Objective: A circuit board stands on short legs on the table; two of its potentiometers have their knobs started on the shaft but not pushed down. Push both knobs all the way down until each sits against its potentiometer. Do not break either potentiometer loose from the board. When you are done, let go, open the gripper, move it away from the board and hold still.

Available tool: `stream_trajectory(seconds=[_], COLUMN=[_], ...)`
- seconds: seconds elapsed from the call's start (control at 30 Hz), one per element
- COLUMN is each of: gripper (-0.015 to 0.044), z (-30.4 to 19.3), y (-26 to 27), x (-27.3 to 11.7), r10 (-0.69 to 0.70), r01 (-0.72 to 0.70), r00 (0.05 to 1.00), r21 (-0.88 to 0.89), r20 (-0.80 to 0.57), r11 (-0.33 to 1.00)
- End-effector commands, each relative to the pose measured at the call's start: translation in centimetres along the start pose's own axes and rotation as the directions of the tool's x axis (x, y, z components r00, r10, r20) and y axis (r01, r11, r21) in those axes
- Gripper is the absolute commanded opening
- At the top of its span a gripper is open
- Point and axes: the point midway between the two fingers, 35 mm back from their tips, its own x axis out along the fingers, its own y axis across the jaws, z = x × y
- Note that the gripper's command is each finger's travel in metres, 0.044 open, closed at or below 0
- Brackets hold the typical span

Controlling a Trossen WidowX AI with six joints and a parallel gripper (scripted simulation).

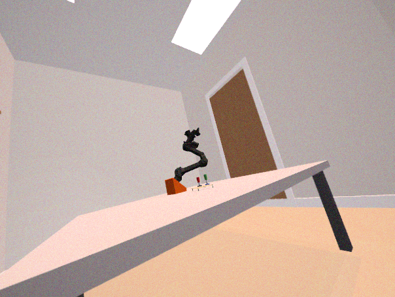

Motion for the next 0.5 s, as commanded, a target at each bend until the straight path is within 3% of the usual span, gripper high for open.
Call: stream_trajectory(seconds=[0.0,0.23,0.47], gripper=[0.0374,0.019,0.0006], z=[0.0,1.8,6.2], y=[0.0,0.5,1.8], x=[0.0,-0.2,-0.1], r10=[0.001,0.025,0.073], r01=[-0.001,-0.027,-0.112], r00=[1.0,0.999,0.985], r21=[0.003,0.107,0.262], r20=[0.0,0.025,0.155], r11=[1.0,0.994,0.959])
